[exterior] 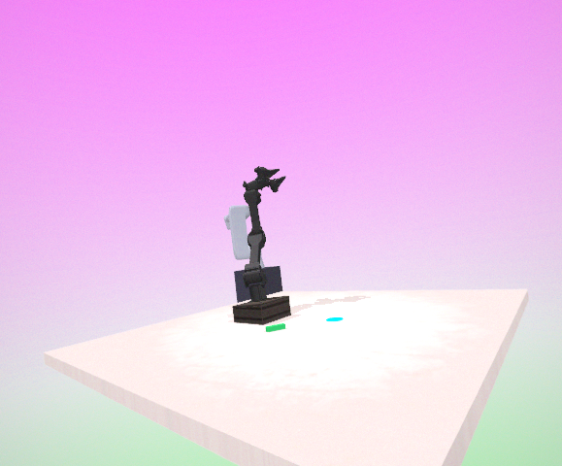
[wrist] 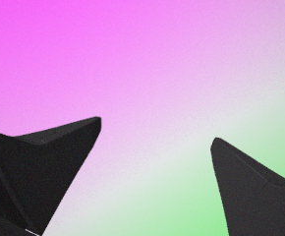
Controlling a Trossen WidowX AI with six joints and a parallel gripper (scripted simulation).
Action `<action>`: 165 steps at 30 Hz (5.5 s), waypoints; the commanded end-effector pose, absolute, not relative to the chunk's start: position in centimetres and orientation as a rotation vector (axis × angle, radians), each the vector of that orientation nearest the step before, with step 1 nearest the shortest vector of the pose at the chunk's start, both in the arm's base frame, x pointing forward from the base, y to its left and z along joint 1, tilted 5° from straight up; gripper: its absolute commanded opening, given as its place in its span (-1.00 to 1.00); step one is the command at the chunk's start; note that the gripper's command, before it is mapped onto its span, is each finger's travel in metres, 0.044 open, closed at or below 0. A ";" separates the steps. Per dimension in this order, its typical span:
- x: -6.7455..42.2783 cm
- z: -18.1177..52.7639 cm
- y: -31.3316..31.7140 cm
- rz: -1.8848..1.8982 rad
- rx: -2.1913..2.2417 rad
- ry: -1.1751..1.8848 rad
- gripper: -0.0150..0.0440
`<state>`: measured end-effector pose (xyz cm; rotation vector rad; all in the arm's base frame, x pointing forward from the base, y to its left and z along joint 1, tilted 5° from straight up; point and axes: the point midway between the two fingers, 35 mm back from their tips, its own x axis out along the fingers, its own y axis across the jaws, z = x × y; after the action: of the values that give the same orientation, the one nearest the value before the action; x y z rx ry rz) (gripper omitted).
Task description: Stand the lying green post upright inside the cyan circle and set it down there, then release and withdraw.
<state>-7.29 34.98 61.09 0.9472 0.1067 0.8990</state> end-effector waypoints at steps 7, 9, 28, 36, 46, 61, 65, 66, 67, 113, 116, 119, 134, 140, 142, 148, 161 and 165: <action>-4.6 65.8 28.8 0.929 0.935 -0.044 0.30; -3.4 67.2 26.3 0.924 0.932 -0.103 0.30; 13.1 69.7 1.9 0.468 0.847 -0.478 0.30; 21.0 64.2 -7.0 0.158 0.728 -0.417 0.30; 29.3 52.7 -14.7 -0.157 0.482 -0.122 0.30; 34.1 30.6 -18.4 -0.214 -0.056 0.612 0.30; 33.4 24.9 -17.9 -0.116 -0.217 0.824 0.30; 33.2 23.6 -17.7 -0.083 -0.257 0.875 0.30; 32.8 22.2 -17.5 -0.047 -0.298 0.926 0.30; 22.6 -4.2 -12.8 0.855 -0.815 1.481 -0.42; 22.7 -4.2 -12.8 0.846 -0.814 1.478 -0.42; 23.2 -3.9 -12.9 0.809 -0.807 1.465 -0.42; 23.8 -0.8 -13.1 0.813 -0.808 1.465 -0.42; 23.9 0.4 -13.1 0.818 -0.809 1.467 -0.42; 23.9 0.9 -13.1 0.820 -0.809 1.467 -0.42; 24.0 2.2 -13.0 0.825 -0.810 1.469 -0.42; 23.8 5.2 -12.9 0.837 -0.812 1.472 -0.42; 23.7 6.1 -12.8 0.841 -0.812 1.473 -0.42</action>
<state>23.66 -12.81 5.25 -0.8035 1.4796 0.8407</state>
